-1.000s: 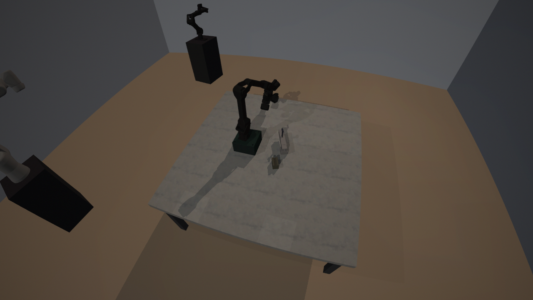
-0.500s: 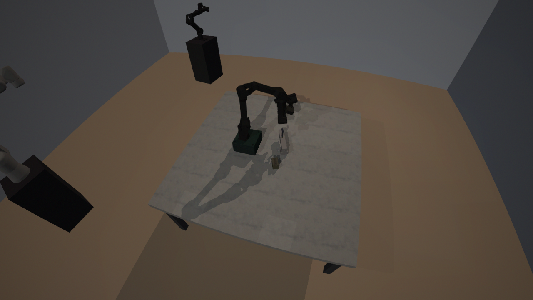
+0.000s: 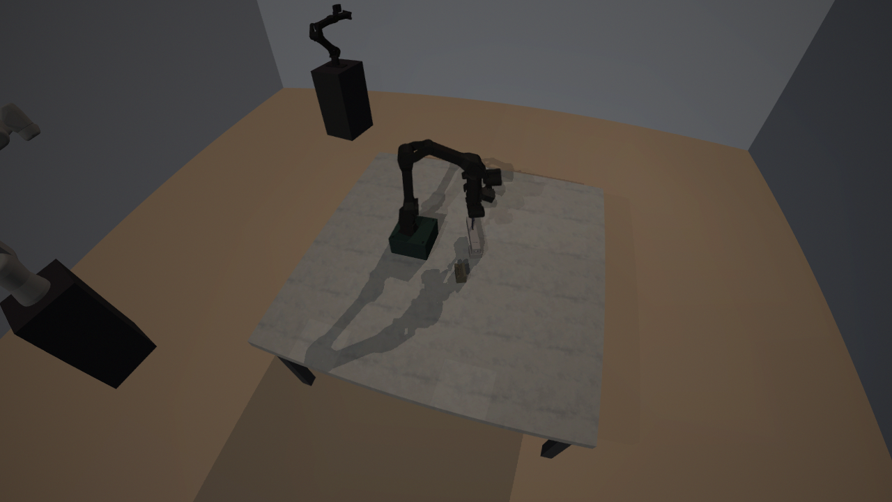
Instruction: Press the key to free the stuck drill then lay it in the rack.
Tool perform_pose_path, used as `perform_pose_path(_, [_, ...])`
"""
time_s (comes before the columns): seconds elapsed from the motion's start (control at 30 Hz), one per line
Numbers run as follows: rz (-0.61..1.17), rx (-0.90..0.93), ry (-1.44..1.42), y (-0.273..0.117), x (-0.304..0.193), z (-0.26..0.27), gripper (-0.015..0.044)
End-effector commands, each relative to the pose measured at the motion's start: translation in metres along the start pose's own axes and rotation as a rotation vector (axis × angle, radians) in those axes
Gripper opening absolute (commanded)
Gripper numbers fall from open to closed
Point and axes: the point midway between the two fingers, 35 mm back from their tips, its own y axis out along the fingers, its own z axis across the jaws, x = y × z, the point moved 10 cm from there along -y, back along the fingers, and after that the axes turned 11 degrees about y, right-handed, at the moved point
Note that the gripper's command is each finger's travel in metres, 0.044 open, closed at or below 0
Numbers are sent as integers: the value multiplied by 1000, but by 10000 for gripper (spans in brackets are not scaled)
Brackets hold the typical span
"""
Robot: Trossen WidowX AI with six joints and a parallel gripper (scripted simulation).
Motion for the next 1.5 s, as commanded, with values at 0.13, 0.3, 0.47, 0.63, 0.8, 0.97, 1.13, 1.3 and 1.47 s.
perform_pose_path(0.13, [6,-12,-10,11,0,-5,0])
perform_pose_path(0.3, [6,-13,-10,13,0,-5,0])
perform_pose_path(0.47, [6,-12,-10,14,1,-3,0])
perform_pose_path(0.63, [6,-12,-10,16,1,-2,0])
perform_pose_path(0.8, [6,-12,-10,18,2,-2,0])
perform_pose_path(0.97, [6,-12,-10,20,1,-2,0])
perform_pose_path(1.13, [6,-12,-10,21,-1,-2,0])
perform_pose_path(1.3, [7,-12,-10,23,-2,-2,0])
perform_pose_path(1.47, [7,-12,-10,25,-4,-2,0])
